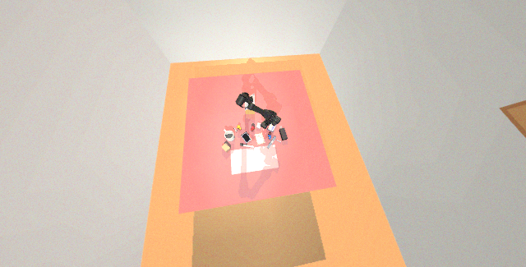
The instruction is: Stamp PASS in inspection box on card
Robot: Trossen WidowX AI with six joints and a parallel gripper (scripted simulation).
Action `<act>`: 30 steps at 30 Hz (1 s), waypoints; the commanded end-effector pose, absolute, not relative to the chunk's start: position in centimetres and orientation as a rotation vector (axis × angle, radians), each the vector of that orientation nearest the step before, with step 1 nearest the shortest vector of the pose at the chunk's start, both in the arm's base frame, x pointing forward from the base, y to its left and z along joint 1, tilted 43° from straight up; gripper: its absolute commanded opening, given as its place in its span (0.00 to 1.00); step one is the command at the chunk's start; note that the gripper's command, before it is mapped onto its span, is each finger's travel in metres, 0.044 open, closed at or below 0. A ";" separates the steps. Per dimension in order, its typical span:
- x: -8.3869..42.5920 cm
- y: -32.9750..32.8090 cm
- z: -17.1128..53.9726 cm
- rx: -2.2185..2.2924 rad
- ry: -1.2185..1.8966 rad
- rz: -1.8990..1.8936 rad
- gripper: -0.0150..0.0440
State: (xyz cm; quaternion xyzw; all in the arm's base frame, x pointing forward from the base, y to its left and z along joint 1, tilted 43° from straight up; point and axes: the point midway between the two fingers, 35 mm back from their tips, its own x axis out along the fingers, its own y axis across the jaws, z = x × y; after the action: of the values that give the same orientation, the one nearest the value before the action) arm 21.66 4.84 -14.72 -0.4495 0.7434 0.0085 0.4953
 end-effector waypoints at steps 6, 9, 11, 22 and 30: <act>21.4 3.7 -15.9 -1.096 1.802 0.021 0.25; 21.3 3.3 -16.2 -1.096 1.802 0.021 0.25; 21.3 3.1 -16.4 -1.096 1.802 0.020 0.25; 21.1 2.7 -16.9 -1.091 1.804 0.017 0.39; 21.1 2.7 -16.9 -1.091 1.804 0.017 0.68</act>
State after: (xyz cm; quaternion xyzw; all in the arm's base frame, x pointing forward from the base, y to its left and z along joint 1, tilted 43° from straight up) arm 21.12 2.69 -16.87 -0.4500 0.7441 0.0073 0.4938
